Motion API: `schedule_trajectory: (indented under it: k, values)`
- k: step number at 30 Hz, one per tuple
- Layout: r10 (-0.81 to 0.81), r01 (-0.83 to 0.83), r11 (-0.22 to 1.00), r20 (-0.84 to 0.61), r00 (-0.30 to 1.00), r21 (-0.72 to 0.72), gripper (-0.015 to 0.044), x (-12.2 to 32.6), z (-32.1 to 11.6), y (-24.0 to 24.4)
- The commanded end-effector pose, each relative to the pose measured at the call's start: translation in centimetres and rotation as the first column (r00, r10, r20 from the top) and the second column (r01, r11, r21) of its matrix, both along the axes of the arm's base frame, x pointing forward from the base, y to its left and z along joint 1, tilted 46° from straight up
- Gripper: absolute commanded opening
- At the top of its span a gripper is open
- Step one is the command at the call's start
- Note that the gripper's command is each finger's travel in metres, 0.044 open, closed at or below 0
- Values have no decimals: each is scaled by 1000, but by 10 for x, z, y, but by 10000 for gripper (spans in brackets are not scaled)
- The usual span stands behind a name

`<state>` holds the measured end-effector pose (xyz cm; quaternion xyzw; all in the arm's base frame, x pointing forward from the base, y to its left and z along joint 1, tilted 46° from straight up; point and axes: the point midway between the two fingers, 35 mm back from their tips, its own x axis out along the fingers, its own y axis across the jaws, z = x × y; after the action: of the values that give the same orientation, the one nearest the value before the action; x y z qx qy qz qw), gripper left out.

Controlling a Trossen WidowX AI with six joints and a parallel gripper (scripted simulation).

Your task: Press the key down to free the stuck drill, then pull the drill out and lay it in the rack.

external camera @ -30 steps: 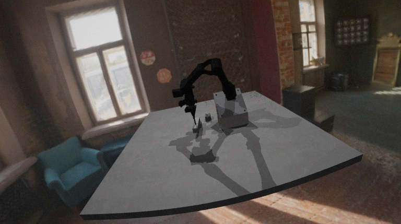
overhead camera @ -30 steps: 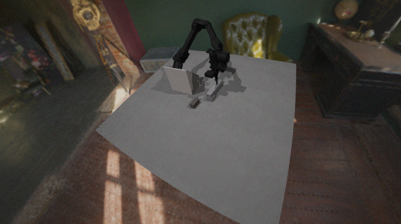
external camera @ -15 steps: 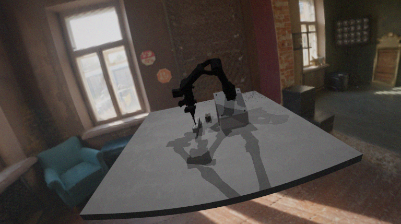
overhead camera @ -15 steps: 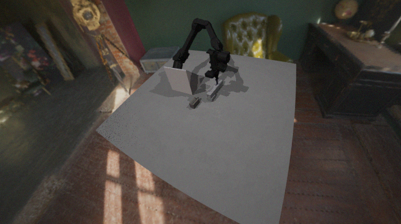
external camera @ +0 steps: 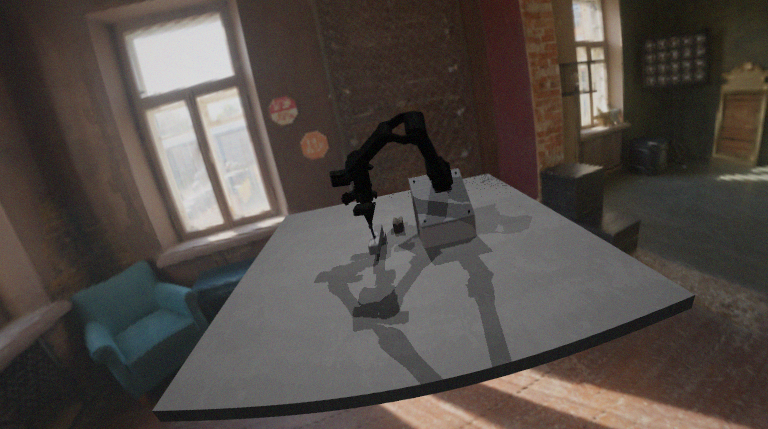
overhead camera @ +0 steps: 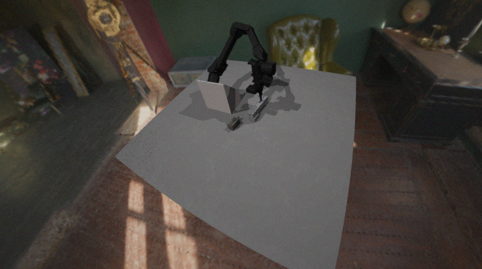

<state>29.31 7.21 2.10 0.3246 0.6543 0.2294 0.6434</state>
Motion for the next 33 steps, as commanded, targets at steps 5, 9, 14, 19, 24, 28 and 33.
schedule_trajectory:
  k: [5,9,14,19,24,28,33]
  values:
    - [26,-26,1000,-10,1000,3,0,-6,-6,12]
    - [26,-26,1000,-10,1000,3,0,-6,-7,14]
    - [26,-26,1000,-10,1000,4,0,-6,-9,16]
    - [26,-26,1000,-10,1000,4,0,-6,-10,18]
    - [26,-26,1000,-10,1000,4,0,-6,-12,21]
    - [26,-26,1000,-10,1000,2,53,-4,-9,16]
    - [26,-26,1000,-10,1000,-2,184,0,21,-21]
